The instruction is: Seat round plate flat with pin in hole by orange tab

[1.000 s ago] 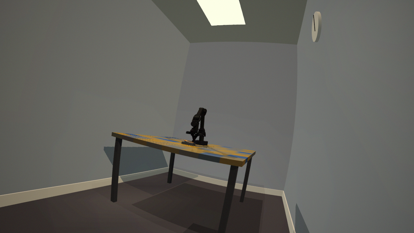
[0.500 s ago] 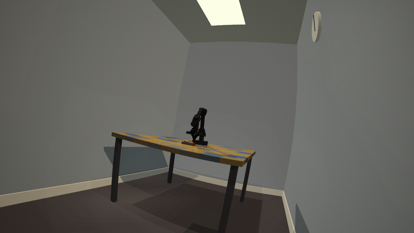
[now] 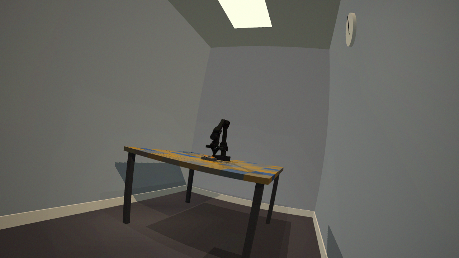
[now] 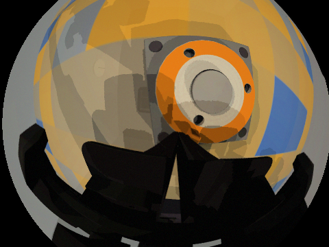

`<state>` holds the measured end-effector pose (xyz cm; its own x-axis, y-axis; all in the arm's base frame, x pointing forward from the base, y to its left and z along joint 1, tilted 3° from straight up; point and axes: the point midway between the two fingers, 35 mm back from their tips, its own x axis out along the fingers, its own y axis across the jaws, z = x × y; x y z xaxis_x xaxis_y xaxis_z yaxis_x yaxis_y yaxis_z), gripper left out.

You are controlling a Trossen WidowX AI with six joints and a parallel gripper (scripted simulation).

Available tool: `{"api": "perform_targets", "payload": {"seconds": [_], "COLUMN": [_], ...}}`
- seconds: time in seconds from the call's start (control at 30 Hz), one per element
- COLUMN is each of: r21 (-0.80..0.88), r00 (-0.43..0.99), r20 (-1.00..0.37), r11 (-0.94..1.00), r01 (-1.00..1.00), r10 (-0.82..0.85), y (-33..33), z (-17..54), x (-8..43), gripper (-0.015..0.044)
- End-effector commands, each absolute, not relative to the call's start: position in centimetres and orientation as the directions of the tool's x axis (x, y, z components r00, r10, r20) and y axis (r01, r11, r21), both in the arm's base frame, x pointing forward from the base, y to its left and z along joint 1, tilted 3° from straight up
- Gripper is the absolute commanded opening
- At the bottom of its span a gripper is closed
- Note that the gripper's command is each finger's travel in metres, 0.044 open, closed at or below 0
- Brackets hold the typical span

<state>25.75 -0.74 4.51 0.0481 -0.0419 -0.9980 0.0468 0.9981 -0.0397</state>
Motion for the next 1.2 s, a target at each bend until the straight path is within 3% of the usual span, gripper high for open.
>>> {"api": "perform_targets", "payload": {"seconds": [0.0, 0.87, 1.17], "r21": [-0.044, -0.046, -0.045], "r00": [0.050, 0.049, 0.049], "r20": [-0.998, -0.998, -0.998], "r11": [0.998, 0.998, 0.998], "r01": [0.046, 0.046, 0.046], "r10": [-0.046, -0.048, -0.048], "y": [-1.3, -3.1, -2.7], "z": [4.6, 4.7, 8.8], "x": [25.3, 24.8, 24.1], "gripper": [0.0000, 0.0000, 0.0000]}}
